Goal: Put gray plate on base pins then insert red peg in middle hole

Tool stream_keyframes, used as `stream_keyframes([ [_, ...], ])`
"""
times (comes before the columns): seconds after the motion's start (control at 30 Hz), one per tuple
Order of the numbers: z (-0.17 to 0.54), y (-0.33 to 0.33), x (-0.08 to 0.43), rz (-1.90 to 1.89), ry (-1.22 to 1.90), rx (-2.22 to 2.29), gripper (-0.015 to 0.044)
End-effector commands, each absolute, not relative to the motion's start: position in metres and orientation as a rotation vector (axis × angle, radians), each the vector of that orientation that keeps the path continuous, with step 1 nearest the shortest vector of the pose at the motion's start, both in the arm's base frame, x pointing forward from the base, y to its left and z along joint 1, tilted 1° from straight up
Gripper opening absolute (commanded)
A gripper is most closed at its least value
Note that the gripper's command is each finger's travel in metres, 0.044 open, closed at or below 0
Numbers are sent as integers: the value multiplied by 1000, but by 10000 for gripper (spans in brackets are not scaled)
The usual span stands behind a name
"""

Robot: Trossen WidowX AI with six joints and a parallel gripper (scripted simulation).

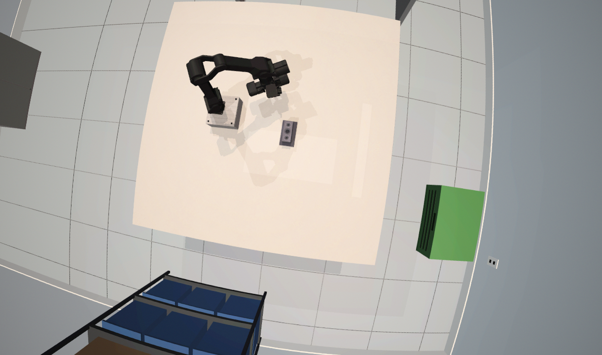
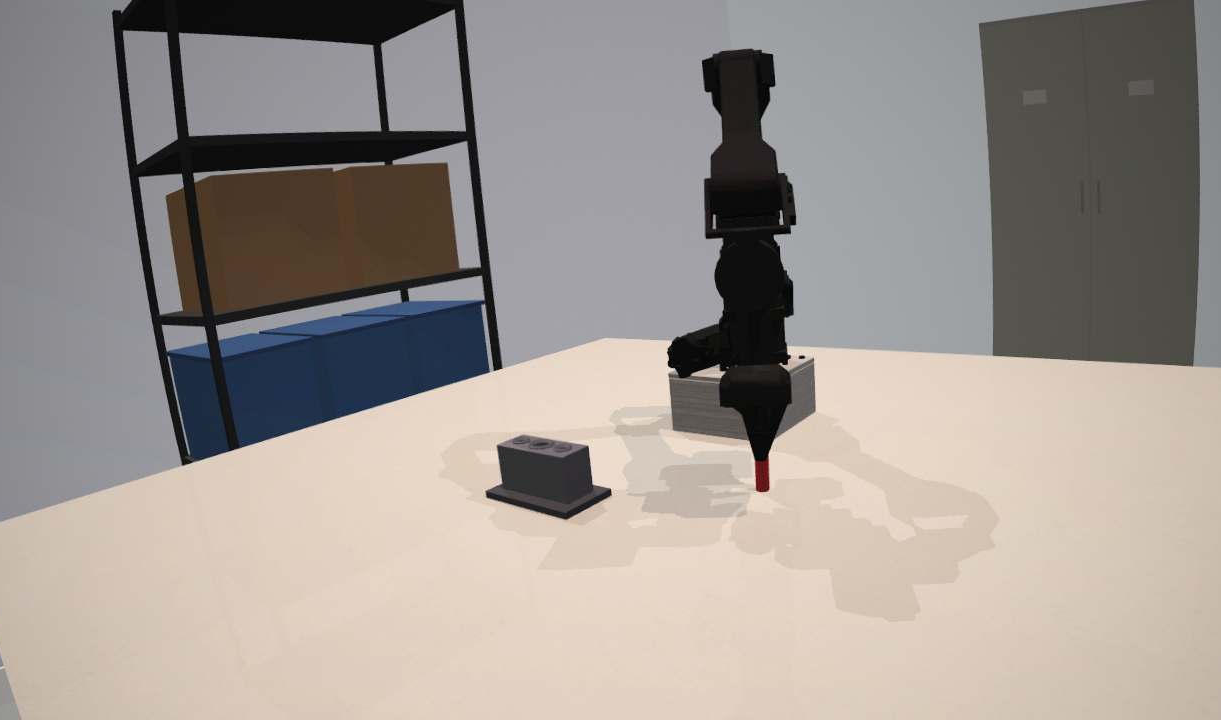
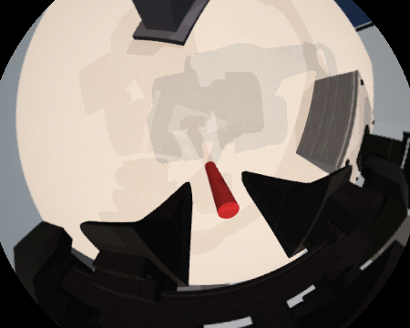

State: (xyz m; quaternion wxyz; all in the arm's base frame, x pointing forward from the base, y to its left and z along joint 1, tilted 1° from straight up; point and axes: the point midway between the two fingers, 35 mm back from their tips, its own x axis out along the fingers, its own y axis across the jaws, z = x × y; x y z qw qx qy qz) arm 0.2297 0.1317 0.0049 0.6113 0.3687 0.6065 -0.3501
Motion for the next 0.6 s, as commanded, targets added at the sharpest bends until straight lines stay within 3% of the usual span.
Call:
stream_keyframes([
  [0.0, 4, 132, 230, -811, 1399, 856, 125],
  [0.13, 4, 132, 230, -811, 1399, 856, 20],
  [0.57, 4, 132, 230, -811, 1399, 856, 0],
])
